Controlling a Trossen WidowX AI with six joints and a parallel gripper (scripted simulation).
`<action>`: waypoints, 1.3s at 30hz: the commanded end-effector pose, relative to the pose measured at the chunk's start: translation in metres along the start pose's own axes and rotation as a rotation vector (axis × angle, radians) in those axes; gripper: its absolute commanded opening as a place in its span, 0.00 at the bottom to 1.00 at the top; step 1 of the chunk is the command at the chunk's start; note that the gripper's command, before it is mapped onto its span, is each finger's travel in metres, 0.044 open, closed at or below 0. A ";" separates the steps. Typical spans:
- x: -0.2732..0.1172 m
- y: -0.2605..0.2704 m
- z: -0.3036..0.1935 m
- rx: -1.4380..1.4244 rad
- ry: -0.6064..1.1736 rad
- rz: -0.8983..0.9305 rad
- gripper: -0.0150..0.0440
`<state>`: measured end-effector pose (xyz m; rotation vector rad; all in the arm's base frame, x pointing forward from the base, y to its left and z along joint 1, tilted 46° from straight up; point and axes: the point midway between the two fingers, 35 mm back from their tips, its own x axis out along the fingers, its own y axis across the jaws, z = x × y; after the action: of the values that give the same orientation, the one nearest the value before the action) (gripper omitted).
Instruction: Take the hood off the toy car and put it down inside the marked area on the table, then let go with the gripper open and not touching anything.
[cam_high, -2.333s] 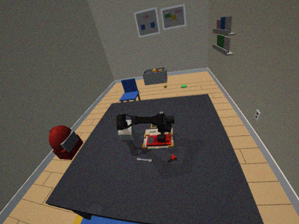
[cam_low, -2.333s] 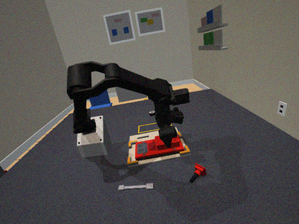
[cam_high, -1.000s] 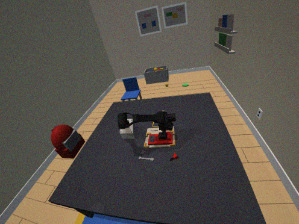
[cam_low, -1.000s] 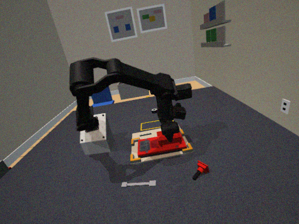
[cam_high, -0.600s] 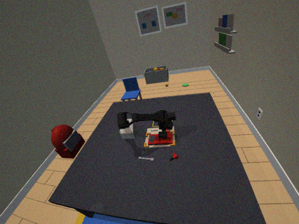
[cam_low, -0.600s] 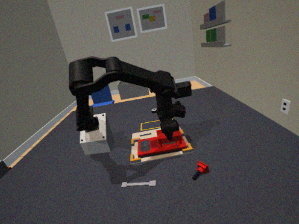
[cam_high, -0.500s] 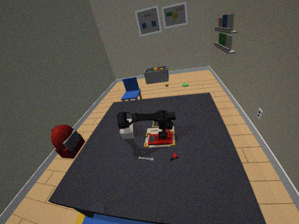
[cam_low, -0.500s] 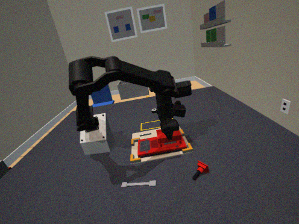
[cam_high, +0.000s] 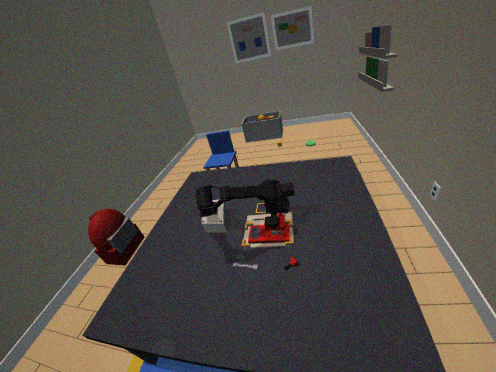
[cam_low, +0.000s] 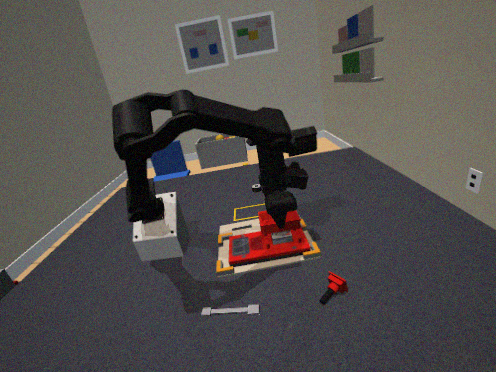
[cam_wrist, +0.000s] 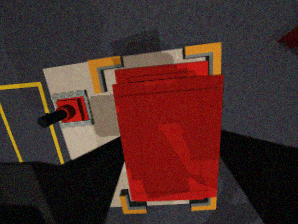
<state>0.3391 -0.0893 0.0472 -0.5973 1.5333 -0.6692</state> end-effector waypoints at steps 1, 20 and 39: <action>-0.017 0.001 0.002 0.005 -0.010 0.006 0.25; -0.026 0.063 0.005 -0.003 -0.014 0.022 0.25; -0.031 0.149 -0.008 -0.002 -0.014 0.032 0.25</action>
<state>0.3361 0.0255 -0.0312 -0.5869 1.5346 -0.6416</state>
